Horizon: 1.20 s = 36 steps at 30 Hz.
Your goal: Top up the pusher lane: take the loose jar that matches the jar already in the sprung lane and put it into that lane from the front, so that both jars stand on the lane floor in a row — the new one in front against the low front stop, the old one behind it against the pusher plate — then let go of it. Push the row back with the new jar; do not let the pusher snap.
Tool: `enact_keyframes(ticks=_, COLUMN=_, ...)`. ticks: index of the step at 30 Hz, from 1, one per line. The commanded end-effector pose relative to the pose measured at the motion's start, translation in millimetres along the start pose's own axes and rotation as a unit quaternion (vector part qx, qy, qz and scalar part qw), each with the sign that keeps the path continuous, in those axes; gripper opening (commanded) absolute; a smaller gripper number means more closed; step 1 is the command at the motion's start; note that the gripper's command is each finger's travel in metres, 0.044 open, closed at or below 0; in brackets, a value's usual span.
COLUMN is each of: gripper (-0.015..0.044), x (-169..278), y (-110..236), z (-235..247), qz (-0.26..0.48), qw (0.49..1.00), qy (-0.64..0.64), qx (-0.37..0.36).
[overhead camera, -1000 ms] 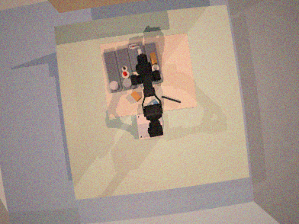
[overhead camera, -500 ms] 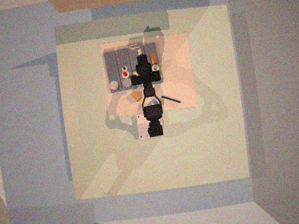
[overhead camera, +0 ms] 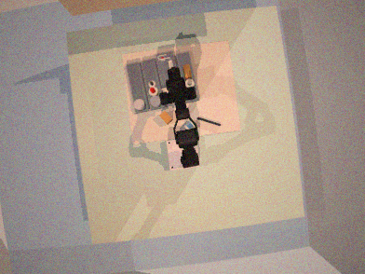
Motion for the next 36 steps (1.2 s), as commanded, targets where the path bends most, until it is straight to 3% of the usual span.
enact_keyframes(ticks=1, gripper=0.0053, x=0, y=0, z=0, qz=0.0, qw=1.0, qy=0.001, qx=-0.001)
enact_keyframes(ticks=11, gripper=0.031, x=0, y=0, z=0, qz=0.0, qw=1.0, qy=0.001, qx=-0.001)
enact_keyframes(ticks=25, gripper=0.031, x=1, y=20, z=-1, qz=0.0, qw=1.0, qy=0.001, qx=-0.001)
enact_keyframes(ticks=36, gripper=0.031, x=33, y=22, z=-7, qz=0.001, qw=1.0, qy=0.001, qx=0.0)
Point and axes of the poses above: the point midway between the two fingers, 35 mm back from their tips, its own y axis back along the fingers, its own z axis across the jaws, x = y × z, the point moved 7 cm from there along y, back along the fingers, and after that the axes turned 11 degrees about -y, right-handed, at the moved point
